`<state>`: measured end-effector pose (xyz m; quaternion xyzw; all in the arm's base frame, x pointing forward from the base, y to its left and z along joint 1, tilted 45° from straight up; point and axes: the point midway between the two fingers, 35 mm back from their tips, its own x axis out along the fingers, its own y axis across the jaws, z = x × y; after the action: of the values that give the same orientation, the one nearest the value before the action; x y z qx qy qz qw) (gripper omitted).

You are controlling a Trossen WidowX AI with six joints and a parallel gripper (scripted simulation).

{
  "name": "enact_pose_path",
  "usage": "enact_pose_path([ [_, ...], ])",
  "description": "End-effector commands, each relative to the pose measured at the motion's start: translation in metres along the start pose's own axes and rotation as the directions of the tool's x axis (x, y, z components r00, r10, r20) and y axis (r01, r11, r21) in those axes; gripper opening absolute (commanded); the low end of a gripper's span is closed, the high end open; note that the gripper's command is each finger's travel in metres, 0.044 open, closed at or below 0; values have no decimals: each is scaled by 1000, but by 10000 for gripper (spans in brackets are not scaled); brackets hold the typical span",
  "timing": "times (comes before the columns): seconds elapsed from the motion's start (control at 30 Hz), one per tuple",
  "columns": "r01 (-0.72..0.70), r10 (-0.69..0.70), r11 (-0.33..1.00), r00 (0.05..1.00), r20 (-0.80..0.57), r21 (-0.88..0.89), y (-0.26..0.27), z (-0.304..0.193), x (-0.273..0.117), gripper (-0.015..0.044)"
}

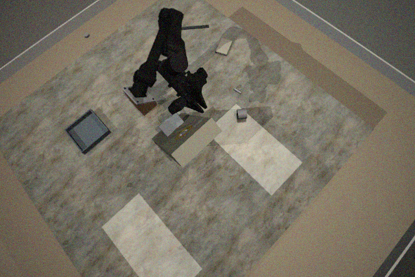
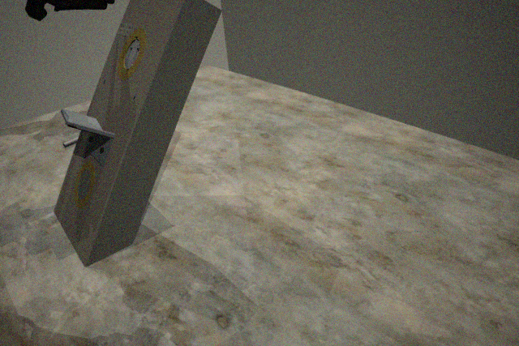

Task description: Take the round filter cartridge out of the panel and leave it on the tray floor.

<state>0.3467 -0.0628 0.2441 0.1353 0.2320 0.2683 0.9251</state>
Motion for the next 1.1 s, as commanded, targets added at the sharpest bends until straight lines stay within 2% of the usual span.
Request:
enact_pose_path([
  [0.0,36,-33,986,999,-20,162,-27,-40,-16,96],
  [0.13,70,-67,928,998,-22,365,-49,-91,-38,96],
  [0.2,74,-72,914,997,-20,399,-51,-99,-41,96],
  [1.07,78,-73,915,997,-28,396,-55,-100,-10,96],
])
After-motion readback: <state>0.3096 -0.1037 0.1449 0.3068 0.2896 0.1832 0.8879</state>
